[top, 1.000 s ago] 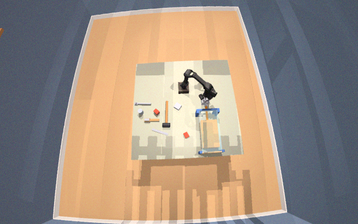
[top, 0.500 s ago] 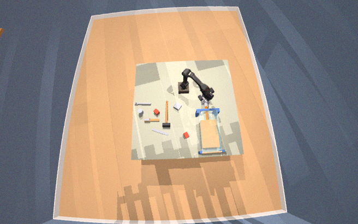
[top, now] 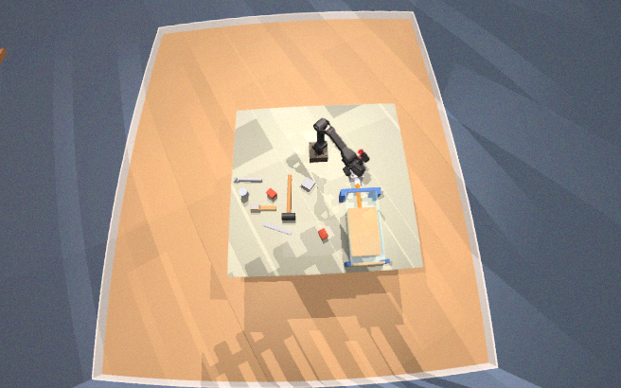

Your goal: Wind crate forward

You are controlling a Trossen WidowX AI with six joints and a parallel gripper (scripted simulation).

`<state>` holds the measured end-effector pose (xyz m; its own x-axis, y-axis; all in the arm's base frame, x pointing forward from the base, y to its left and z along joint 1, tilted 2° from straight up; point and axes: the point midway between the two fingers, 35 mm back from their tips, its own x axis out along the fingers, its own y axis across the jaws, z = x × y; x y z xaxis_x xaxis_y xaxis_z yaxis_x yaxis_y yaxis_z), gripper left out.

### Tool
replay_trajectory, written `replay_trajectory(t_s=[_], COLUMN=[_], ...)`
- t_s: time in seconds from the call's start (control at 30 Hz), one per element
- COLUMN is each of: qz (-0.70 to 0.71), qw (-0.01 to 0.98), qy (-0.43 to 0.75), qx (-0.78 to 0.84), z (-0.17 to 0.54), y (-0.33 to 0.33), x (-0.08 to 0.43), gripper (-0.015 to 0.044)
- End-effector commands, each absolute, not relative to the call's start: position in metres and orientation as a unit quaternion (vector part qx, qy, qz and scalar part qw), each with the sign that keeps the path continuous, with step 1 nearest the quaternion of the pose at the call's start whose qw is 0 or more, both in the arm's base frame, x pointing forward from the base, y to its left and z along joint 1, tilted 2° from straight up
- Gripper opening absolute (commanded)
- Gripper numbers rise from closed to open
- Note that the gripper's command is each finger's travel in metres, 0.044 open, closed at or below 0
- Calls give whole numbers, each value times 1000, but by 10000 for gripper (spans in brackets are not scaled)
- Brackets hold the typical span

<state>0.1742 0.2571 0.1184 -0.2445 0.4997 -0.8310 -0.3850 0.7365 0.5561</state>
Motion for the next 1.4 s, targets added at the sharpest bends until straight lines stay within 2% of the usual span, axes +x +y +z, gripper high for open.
replay_trajectory(t_s=[0.0,1.37], qz=[386,568], qw=[605,448], qy=[694,626], qx=[63,293], z=[122,121], y=[258,258], x=[174,174], gripper=[0,0])
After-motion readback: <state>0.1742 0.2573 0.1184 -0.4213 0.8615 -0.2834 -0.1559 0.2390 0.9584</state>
